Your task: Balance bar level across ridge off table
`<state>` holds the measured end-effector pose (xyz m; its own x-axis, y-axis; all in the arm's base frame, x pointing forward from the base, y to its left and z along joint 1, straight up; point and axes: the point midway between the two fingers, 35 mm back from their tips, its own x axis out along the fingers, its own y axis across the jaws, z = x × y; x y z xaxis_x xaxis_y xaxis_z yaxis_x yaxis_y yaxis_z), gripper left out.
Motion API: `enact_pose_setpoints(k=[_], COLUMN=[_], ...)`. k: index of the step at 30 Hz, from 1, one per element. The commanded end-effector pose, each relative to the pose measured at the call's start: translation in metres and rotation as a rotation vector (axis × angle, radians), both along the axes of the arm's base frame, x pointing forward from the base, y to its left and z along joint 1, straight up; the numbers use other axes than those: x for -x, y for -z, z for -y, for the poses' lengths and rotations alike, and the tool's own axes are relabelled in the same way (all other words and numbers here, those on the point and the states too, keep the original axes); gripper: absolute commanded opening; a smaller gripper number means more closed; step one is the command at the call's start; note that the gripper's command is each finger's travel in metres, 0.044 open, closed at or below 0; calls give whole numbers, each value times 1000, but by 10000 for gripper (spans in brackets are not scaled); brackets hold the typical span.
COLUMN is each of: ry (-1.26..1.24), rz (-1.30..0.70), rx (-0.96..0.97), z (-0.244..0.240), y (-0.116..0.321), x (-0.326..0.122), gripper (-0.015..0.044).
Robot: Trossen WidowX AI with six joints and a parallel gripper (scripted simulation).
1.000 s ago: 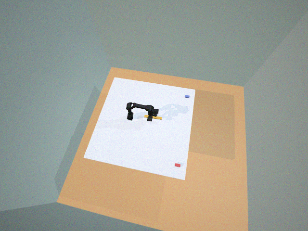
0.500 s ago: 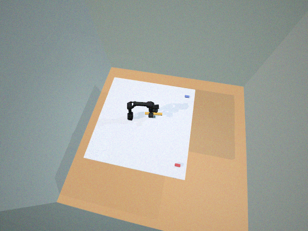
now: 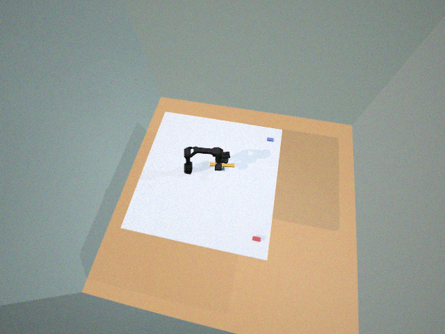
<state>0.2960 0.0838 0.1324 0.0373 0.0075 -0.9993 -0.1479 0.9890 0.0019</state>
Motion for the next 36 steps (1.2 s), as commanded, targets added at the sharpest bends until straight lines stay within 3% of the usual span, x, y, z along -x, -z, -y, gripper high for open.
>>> enact_pose_setpoints(k=[1, 36], ry=[4, 4], rz=[-5, -5], rx=[-2, -2], z=[0, 1], y=[8, 26], x=[0, 0], gripper=[0, 0])
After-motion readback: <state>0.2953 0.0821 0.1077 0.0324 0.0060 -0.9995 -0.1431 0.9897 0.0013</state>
